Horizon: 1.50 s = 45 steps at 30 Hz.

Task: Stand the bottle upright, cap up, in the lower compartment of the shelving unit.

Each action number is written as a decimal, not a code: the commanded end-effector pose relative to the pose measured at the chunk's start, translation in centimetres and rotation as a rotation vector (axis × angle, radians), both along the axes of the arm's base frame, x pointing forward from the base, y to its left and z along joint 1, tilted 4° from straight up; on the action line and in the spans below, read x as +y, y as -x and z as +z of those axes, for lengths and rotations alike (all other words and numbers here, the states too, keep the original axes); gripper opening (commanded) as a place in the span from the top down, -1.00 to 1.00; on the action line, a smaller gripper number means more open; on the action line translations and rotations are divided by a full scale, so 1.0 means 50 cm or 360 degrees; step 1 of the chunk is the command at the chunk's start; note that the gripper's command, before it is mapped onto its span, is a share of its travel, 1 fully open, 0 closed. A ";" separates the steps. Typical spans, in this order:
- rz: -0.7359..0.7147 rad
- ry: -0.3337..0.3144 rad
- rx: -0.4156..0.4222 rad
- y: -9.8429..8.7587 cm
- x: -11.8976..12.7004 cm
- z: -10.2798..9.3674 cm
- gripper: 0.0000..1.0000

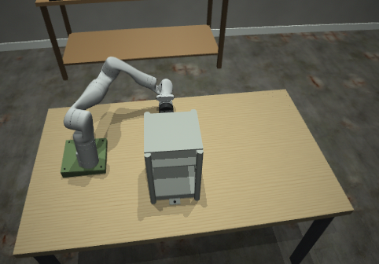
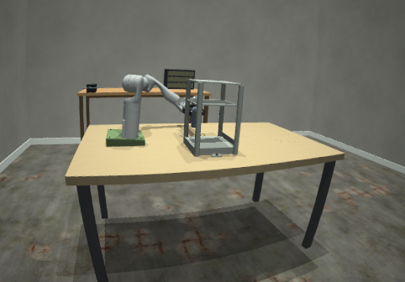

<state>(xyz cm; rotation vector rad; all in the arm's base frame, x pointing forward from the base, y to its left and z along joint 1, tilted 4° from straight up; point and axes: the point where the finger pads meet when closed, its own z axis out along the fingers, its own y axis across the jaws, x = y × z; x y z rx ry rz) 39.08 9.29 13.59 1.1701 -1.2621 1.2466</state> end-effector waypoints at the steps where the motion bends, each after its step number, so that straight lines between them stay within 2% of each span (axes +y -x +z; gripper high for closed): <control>1: -0.0008 0.0002 -0.0002 0.003 -0.011 0.003 1.00; 23: -0.0008 0.0002 -0.0002 0.003 -0.031 0.003 1.00; 35: -0.0008 0.0002 -0.0002 -0.025 -0.031 0.005 1.00; 45: -0.0008 0.0002 -0.0002 -0.027 -0.032 0.005 1.00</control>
